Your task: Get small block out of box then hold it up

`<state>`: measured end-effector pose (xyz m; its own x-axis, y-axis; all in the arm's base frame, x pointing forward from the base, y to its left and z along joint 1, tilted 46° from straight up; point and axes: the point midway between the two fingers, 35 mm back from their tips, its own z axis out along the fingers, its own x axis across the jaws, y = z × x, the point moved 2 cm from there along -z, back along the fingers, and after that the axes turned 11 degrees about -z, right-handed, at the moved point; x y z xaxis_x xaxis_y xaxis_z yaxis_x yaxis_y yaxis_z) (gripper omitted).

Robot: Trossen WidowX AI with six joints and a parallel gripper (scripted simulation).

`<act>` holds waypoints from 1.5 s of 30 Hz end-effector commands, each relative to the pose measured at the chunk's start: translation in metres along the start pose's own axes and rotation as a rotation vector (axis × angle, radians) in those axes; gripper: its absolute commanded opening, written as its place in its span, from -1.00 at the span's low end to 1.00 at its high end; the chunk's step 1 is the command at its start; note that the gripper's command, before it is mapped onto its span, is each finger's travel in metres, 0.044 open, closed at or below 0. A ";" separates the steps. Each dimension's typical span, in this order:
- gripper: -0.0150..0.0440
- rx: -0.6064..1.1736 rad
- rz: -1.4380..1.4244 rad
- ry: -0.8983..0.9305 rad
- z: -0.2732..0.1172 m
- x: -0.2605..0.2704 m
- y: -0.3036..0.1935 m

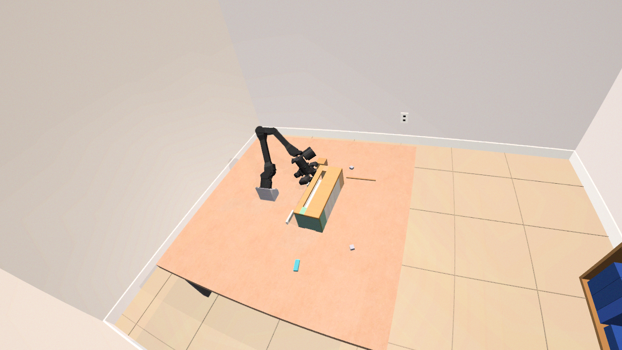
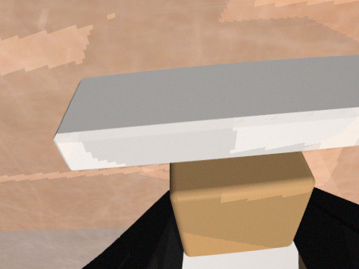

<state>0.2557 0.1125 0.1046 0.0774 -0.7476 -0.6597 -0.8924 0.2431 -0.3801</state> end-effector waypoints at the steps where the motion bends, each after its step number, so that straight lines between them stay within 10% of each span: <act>1: -0.24 -0.006 0.007 0.003 0.001 0.002 0.003; 28: -0.49 0.000 0.006 0.005 -0.056 0.006 -0.025; 45: -0.49 -0.032 0.691 0.012 -0.065 0.016 -0.024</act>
<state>0.2490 0.0568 0.1428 -0.4140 -0.5201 -0.7470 -0.8094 0.5859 0.0406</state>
